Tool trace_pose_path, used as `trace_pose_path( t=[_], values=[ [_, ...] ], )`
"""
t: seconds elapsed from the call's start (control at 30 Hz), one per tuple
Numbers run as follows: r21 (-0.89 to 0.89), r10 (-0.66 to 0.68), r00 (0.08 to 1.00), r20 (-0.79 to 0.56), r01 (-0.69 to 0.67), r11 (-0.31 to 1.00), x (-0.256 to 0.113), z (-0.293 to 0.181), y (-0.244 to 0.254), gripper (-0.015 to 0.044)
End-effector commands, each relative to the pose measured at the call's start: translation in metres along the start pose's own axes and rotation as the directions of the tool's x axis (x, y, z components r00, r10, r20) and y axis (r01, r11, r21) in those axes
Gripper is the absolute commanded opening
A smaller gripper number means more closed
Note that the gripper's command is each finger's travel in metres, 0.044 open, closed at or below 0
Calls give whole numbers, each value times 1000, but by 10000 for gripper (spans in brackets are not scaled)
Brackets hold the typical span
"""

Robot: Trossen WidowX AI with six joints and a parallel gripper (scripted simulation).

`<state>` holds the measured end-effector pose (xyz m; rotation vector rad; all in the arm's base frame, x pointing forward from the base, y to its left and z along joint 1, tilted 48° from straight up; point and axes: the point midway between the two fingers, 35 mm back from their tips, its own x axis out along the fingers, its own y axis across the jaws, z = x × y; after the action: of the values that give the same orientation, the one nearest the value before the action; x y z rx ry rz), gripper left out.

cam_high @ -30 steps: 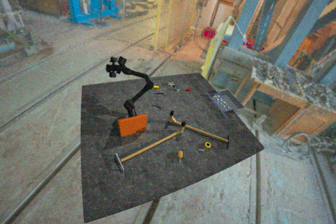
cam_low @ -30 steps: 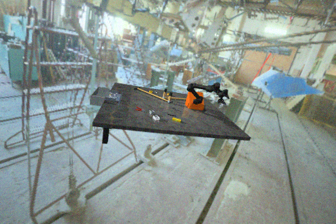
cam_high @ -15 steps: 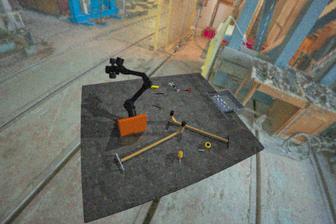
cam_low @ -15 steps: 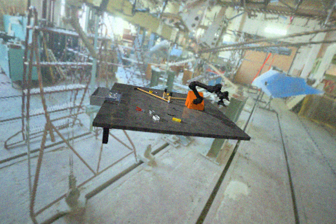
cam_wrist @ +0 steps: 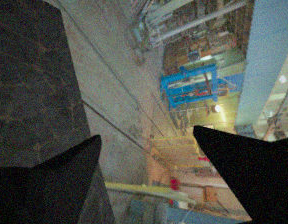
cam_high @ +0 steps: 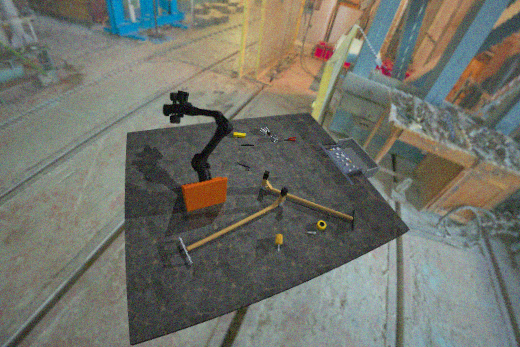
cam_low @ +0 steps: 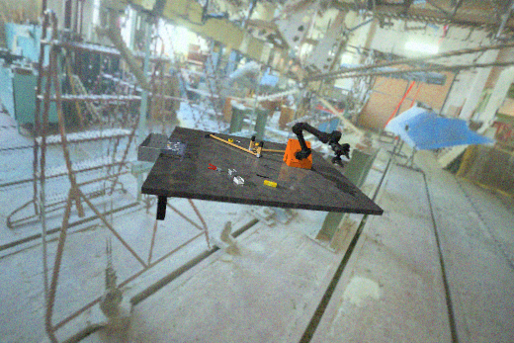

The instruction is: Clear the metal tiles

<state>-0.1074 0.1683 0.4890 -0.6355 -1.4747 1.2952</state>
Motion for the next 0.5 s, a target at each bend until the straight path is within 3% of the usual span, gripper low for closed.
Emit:
trace_pose_path(
  t=[0.0,0.47],
  values=[
    [-4,14,1000,-24,-14,1000,7,-3,6,440],
    [-10,40,992,-118,-42,999,23,-24,19,440]
  ],
)
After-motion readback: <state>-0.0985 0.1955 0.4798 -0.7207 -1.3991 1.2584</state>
